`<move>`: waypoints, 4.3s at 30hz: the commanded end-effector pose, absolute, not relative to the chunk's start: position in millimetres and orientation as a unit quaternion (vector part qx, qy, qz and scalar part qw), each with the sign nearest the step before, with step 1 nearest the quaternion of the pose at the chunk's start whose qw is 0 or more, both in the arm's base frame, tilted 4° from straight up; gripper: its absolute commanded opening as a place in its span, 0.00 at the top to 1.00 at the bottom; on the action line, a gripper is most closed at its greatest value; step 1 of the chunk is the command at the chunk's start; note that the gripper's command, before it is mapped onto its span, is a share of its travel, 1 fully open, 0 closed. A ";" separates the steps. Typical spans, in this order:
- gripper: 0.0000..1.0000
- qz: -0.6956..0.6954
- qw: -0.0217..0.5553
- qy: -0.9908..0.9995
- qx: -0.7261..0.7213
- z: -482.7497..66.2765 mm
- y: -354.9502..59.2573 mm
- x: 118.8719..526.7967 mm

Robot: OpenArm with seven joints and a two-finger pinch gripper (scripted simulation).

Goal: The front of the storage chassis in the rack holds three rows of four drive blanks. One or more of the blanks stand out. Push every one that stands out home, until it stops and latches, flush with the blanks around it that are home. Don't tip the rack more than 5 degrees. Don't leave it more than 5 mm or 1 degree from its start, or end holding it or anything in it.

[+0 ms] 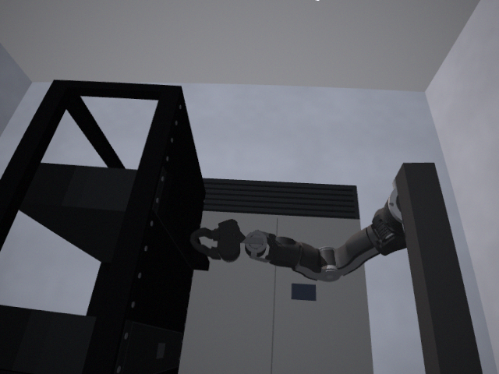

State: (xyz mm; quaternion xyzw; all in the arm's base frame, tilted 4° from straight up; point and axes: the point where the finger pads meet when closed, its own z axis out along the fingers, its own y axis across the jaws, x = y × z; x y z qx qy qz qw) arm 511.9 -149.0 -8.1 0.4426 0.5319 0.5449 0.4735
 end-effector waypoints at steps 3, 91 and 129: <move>1.00 0.547 0.475 0.532 0.439 -4.3 -147.8 512.1; 1.00 0.546 0.475 0.532 0.439 20.8 -159.3 455.2; 1.00 0.547 0.475 0.532 0.438 22.0 -155.0 468.7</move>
